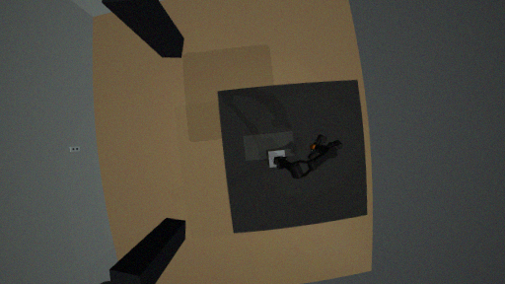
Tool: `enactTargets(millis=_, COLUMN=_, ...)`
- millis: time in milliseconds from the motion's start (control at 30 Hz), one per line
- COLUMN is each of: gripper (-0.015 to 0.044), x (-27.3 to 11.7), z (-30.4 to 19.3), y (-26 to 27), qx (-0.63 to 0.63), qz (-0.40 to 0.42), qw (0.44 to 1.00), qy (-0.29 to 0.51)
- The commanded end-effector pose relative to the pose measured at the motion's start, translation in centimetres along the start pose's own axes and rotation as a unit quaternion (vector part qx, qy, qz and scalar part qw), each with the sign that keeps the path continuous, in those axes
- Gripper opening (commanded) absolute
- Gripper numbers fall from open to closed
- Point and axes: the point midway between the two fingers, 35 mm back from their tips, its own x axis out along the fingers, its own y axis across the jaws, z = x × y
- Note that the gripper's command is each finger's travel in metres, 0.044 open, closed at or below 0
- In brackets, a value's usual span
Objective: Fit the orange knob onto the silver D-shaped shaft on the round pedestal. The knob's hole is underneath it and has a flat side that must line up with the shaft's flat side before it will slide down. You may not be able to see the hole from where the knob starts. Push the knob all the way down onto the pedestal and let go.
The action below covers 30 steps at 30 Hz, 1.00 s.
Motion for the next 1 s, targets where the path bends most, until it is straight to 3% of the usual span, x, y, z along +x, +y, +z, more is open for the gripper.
enactTargets(millis=0, gripper=0.0, x=-1.2, z=0.0, y=-0.1, qx=-0.002, qz=0.054, qw=0.999, qy=-0.003)
enactTargets(millis=967, gripper=0.0, x=-7.3, z=-0.4, y=-1.0, qx=-0.003, qz=0.356, qw=0.935, qy=-0.002)
